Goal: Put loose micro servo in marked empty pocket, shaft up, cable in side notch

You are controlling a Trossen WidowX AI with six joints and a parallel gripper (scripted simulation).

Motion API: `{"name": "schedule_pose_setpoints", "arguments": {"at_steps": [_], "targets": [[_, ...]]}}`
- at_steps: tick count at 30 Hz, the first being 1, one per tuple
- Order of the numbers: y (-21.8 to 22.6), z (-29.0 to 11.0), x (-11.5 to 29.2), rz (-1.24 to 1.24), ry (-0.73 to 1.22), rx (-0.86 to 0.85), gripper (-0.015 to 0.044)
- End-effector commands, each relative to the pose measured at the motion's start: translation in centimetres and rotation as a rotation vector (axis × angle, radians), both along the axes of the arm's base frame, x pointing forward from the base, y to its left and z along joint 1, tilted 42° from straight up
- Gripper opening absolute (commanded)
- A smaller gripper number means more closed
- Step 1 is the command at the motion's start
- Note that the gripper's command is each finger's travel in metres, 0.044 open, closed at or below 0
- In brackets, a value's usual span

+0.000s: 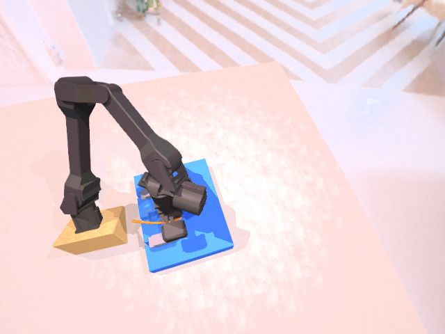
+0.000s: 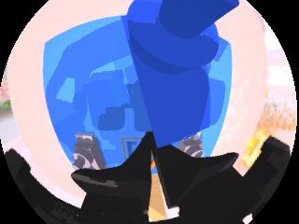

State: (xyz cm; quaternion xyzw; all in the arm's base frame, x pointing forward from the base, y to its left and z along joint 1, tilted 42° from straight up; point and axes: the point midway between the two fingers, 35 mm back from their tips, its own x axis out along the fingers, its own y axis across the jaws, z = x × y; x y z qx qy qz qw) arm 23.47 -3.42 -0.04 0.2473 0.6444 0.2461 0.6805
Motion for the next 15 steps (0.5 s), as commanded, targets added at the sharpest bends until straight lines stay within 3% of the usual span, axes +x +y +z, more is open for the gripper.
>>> {"name": "schedule_pose_setpoints", "arguments": {"at_steps": [1, 15], "targets": [[-0.7, -0.7, 0.1, 0.0, 0.0, -0.002, 0.0], [-2.4, -2.2, -0.2, 0.001, 0.0, 0.0, 0.0]]}}
